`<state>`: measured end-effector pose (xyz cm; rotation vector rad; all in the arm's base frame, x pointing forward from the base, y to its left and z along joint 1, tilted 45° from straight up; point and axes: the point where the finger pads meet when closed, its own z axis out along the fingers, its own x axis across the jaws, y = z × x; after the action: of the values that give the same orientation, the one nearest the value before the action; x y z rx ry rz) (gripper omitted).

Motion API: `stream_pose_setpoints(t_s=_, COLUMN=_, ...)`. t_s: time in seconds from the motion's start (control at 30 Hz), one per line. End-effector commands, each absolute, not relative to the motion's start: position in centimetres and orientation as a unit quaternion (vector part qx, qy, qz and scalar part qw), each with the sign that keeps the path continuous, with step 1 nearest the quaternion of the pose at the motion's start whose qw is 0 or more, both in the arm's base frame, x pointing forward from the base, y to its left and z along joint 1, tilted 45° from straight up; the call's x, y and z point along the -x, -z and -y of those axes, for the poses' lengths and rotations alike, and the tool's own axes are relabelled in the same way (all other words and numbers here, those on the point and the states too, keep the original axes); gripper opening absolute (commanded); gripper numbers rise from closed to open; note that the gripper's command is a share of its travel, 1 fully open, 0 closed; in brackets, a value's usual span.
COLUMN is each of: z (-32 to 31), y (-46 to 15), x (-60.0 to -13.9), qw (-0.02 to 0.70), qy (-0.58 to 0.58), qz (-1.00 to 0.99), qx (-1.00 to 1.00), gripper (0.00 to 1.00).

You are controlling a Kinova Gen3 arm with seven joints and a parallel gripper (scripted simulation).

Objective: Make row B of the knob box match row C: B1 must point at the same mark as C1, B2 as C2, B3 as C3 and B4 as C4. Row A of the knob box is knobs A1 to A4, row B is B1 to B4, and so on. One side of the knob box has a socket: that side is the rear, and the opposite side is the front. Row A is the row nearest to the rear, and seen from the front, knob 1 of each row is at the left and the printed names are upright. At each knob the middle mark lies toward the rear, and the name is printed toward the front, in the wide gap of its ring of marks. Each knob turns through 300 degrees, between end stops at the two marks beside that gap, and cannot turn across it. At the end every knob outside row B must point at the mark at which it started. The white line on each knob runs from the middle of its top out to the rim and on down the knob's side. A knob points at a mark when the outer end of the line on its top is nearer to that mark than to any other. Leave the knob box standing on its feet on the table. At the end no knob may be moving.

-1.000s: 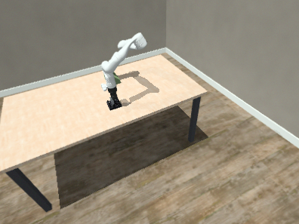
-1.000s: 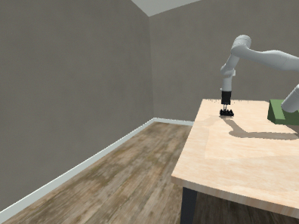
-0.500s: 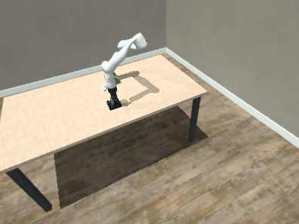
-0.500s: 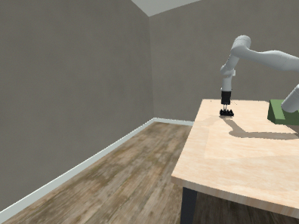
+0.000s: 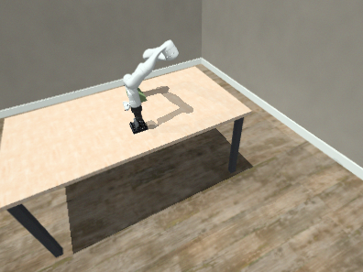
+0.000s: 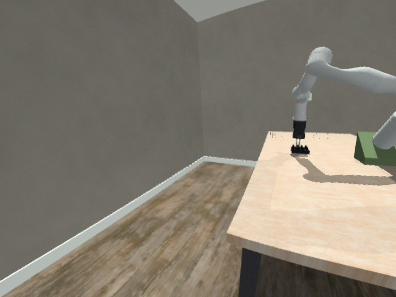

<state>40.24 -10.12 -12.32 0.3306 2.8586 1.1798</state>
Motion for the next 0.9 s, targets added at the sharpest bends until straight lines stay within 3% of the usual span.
stream_pose_setpoints(t_s=0.0, z=10.18, y=12.27, x=-40.26, qw=0.016, qy=-0.379, qz=-0.919, qx=-0.107, gripper=0.30)
stream_pose_setpoints(t_s=0.23, z=10.18, y=12.27, x=-40.26, qw=0.016, qy=-0.379, qz=-0.919, qx=-0.107, gripper=0.30)
stream_pose_setpoints(t_s=0.27, z=10.18, y=12.27, x=-40.26, qw=0.016, qy=-0.379, qz=-0.919, qx=-0.107, gripper=0.46)
stream_pose_setpoints(t_s=0.87, z=10.18, y=12.27, x=-40.26, qw=0.016, qy=-0.379, qz=-0.919, qx=-0.107, gripper=0.46)
